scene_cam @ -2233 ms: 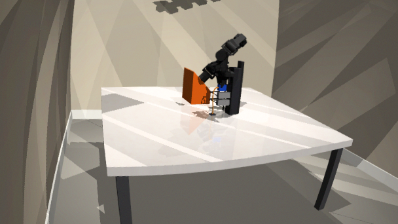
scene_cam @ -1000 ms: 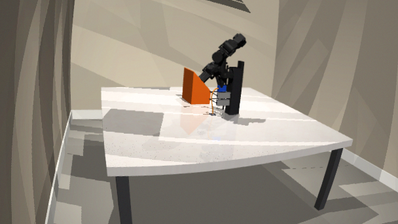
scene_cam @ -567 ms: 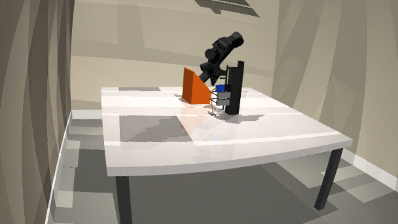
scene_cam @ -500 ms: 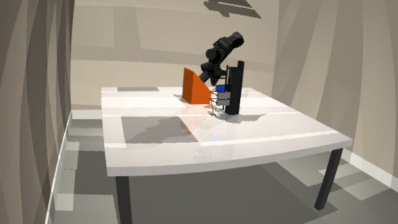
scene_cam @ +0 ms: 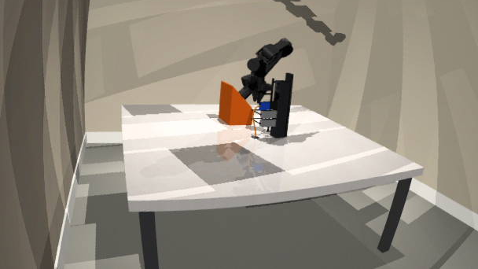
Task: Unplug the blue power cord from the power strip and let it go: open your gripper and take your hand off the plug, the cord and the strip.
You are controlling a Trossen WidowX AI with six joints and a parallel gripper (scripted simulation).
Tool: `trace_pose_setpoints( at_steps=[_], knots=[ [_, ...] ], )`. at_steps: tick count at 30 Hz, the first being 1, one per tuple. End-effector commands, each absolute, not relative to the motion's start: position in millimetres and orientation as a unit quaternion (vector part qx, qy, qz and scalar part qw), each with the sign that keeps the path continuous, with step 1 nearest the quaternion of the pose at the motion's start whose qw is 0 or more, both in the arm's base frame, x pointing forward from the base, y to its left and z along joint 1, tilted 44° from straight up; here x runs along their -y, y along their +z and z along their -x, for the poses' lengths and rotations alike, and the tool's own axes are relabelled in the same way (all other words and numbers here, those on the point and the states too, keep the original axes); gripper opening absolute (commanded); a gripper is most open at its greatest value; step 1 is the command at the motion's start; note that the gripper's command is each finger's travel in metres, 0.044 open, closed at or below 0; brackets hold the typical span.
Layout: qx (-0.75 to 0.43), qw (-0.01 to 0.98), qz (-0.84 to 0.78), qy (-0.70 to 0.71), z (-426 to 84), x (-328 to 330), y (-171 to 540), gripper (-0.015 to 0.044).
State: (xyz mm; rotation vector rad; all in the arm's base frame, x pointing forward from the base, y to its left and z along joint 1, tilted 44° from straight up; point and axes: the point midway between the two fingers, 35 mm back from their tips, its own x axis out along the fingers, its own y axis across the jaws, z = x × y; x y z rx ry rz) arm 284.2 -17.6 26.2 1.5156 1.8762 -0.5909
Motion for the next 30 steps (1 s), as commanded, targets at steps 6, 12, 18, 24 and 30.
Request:
trace_pose_setpoints(
  at_steps=[6, 12, 18, 24, 30],
  knots=[
    [-0.714, 0.325, -0.579, -0.224, -285, 16, 32, 0.016],
    [-0.714, 0.325, -0.579, -0.224, -283, 9, 39, 0.016],
    [-0.714, 0.324, -0.579, -0.224, -280, 2, 46, 0.016],
    [-0.714, 0.324, -0.579, -0.224, -277, -5, 52, 0.016],
    [-0.714, 0.324, -0.579, -0.223, -276, -7, 55, 0.016]
  ],
)
